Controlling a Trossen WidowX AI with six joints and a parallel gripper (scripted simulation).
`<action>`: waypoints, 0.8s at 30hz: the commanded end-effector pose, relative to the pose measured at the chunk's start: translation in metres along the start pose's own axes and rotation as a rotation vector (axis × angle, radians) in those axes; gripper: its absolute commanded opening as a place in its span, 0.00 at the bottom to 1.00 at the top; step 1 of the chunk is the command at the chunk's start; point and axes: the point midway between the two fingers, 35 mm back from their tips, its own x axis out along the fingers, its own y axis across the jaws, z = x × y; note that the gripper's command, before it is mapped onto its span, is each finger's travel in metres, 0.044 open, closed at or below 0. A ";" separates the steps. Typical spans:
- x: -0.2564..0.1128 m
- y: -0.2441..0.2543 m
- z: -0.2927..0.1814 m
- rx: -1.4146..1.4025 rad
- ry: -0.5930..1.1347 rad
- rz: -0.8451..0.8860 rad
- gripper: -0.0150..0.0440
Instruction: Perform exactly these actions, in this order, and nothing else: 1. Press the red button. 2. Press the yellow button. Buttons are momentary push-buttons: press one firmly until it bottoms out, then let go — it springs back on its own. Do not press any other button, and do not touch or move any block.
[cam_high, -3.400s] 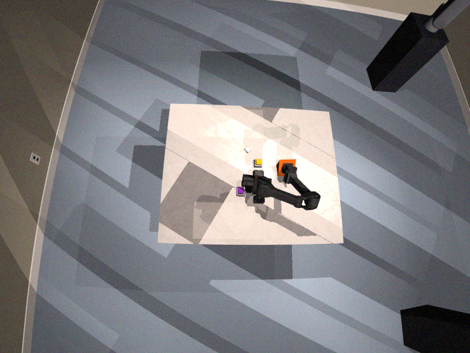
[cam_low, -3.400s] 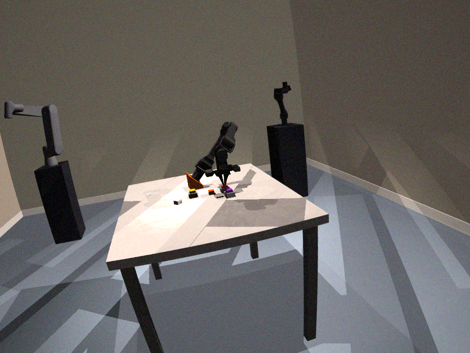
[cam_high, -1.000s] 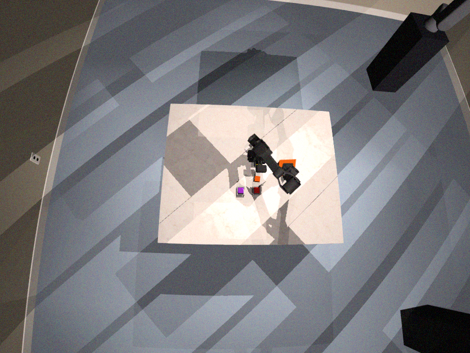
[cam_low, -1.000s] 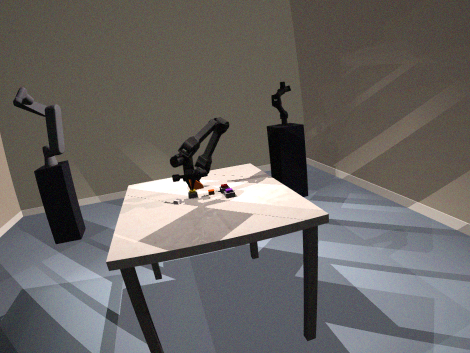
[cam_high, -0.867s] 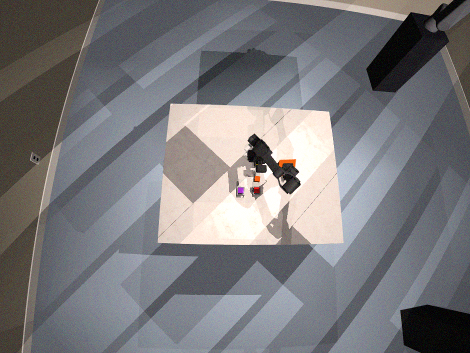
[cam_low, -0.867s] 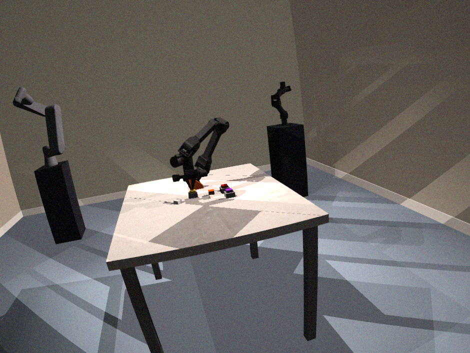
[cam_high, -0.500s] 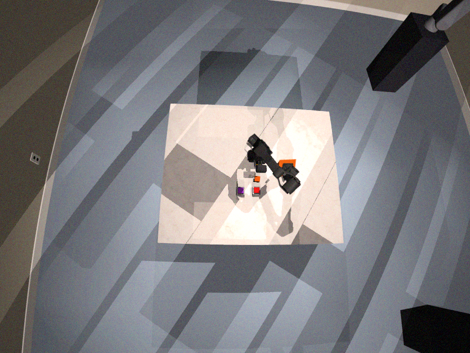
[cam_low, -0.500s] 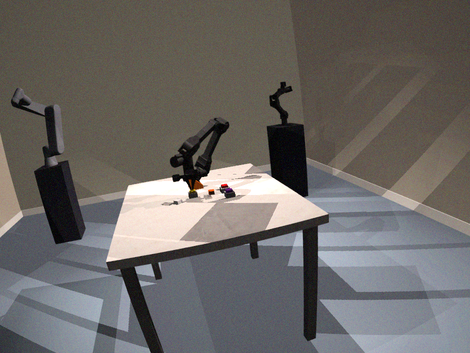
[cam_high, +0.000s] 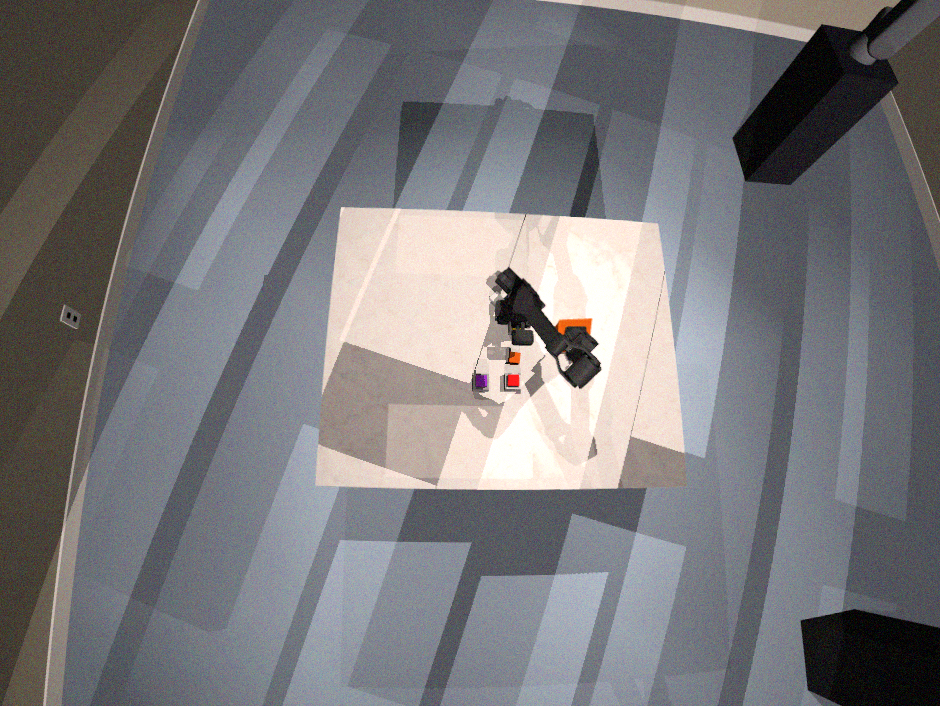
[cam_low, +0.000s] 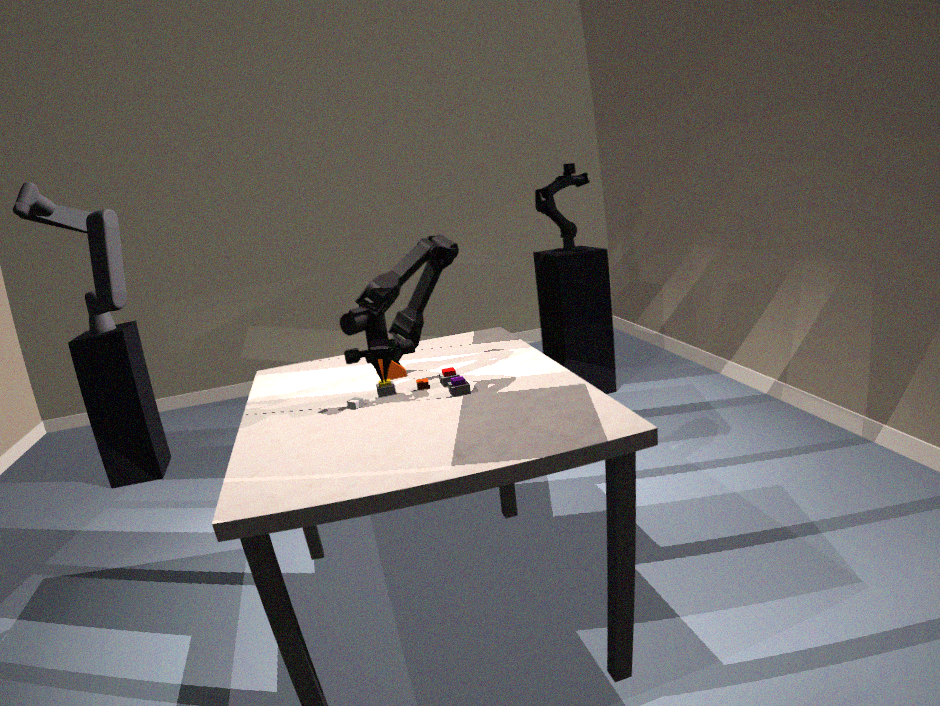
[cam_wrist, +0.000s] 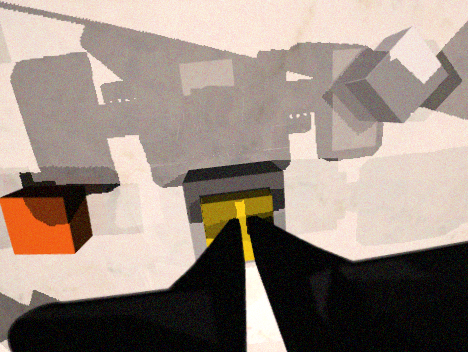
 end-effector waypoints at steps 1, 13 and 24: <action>0.002 0.002 -0.002 0.012 0.003 0.010 0.29; -0.031 0.003 0.000 0.013 0.003 0.007 0.33; -0.084 0.172 0.078 0.017 -0.008 -0.013 0.82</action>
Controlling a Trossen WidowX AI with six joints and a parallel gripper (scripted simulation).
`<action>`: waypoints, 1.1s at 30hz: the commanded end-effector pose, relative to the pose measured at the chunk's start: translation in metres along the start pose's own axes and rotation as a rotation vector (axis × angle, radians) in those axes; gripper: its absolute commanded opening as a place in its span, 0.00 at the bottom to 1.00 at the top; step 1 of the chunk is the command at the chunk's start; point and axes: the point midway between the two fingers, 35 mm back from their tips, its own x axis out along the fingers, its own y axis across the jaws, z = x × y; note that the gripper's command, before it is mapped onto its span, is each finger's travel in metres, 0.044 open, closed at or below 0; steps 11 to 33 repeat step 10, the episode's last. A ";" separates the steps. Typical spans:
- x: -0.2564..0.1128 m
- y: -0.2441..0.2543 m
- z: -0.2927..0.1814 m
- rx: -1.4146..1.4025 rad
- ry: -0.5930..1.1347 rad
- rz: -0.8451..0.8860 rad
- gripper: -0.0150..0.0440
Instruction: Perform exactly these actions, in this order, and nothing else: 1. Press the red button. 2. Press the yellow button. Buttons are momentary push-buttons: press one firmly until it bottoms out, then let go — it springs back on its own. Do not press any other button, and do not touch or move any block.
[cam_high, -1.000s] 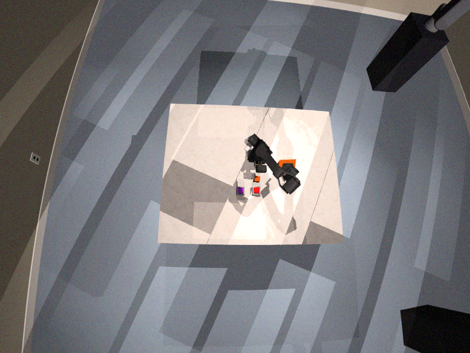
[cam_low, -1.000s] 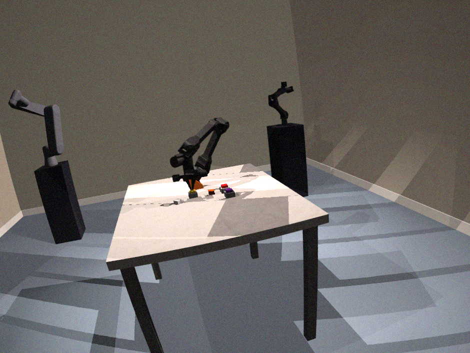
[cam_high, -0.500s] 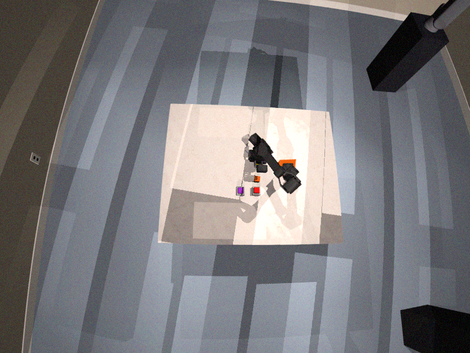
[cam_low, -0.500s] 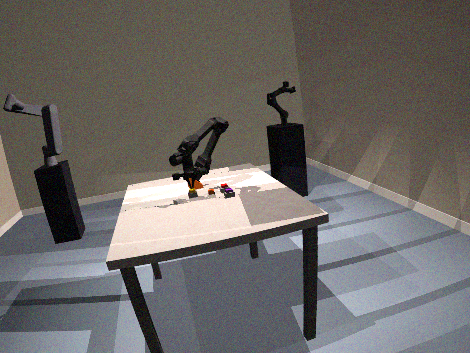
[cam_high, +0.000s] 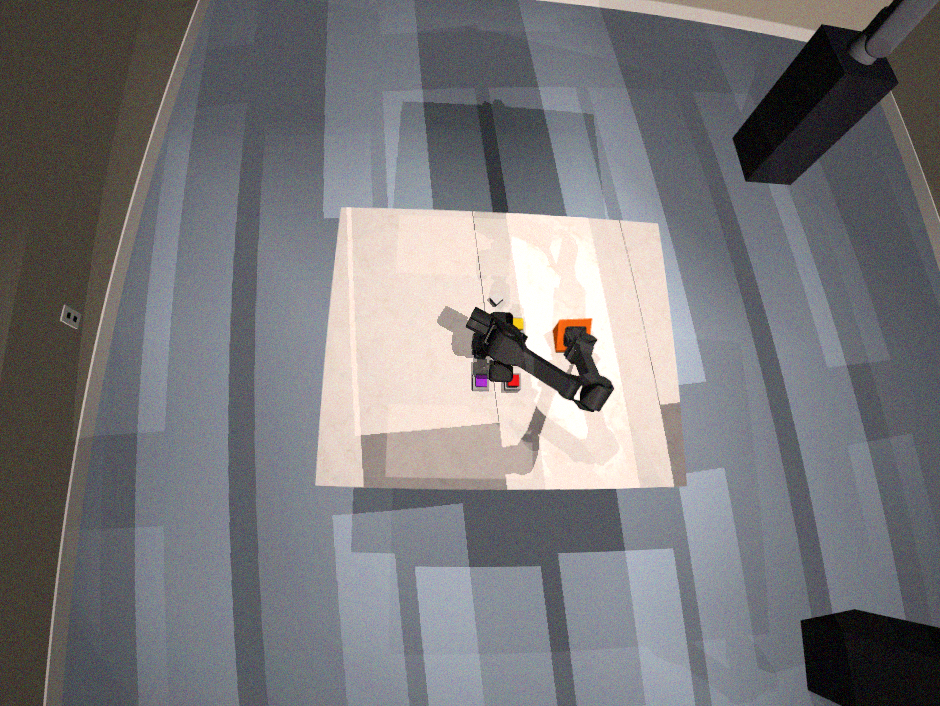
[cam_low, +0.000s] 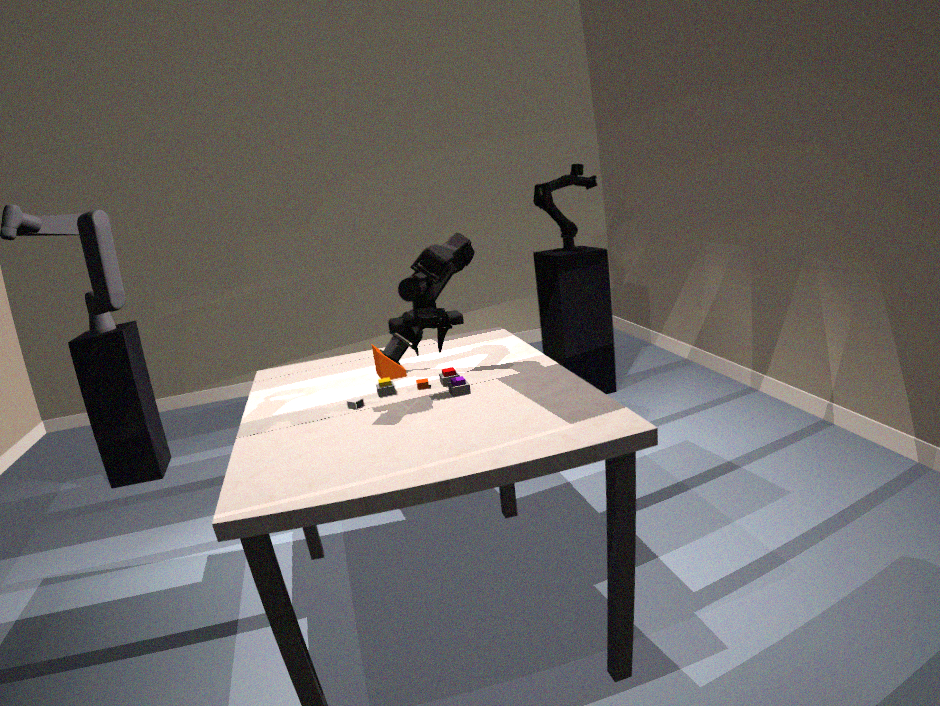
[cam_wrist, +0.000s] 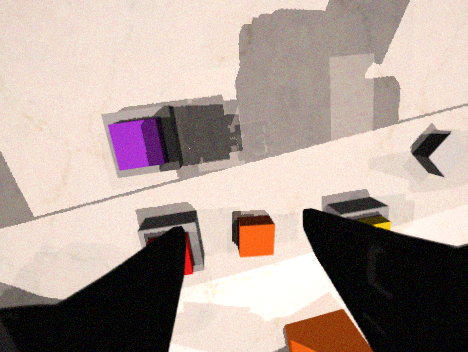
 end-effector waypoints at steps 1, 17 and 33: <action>-0.015 0.069 0.003 -0.004 -0.002 0.022 0.87; -0.024 0.118 -0.005 -0.009 0.006 0.045 0.93; -0.024 0.118 -0.005 -0.009 0.006 0.045 0.93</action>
